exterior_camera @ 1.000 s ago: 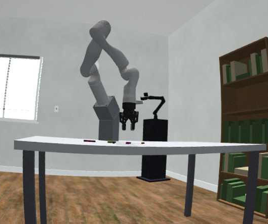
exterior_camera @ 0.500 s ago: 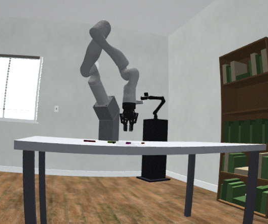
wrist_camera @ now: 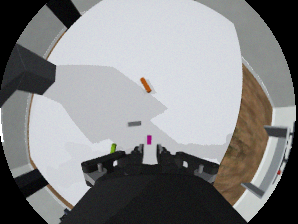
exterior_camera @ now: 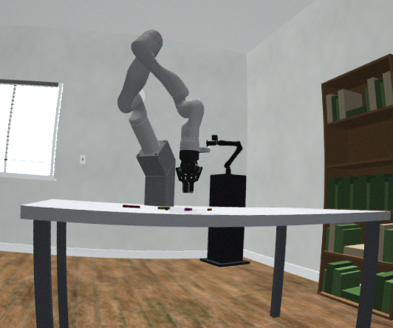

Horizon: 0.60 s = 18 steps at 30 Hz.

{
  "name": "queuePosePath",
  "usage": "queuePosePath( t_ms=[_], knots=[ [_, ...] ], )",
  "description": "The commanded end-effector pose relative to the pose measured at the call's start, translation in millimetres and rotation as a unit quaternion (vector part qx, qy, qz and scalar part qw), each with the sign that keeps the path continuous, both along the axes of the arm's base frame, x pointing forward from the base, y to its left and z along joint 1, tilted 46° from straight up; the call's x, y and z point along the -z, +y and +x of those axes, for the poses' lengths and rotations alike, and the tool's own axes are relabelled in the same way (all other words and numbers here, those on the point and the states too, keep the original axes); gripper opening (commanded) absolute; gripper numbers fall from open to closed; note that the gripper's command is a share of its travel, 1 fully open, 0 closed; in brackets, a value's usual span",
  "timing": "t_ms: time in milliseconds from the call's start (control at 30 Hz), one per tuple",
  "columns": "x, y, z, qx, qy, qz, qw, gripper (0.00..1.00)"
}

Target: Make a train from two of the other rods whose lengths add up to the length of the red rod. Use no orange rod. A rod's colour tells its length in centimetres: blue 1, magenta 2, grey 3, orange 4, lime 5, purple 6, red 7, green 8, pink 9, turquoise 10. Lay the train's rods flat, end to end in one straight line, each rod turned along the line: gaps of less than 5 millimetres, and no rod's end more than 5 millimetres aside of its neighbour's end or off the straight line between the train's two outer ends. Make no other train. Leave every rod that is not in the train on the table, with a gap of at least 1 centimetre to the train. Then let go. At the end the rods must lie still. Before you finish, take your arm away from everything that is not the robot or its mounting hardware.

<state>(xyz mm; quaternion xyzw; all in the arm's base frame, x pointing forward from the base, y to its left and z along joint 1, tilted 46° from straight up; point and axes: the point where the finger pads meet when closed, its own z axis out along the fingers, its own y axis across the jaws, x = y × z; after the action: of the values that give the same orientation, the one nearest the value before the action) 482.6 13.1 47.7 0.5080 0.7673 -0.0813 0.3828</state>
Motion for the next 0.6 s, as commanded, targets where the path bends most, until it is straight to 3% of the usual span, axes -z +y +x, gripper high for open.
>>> queuePosePath(
  t_ms=[0, 567],
  knots=[
    [0.6, -0.1, 0.4, 0.0, 0.0, 0.0, 1.0, 0.24],
    [12.5, -8.6, 8.3, 0.0, 0.0, 0.0, 1.0, 0.24]
  ],
)
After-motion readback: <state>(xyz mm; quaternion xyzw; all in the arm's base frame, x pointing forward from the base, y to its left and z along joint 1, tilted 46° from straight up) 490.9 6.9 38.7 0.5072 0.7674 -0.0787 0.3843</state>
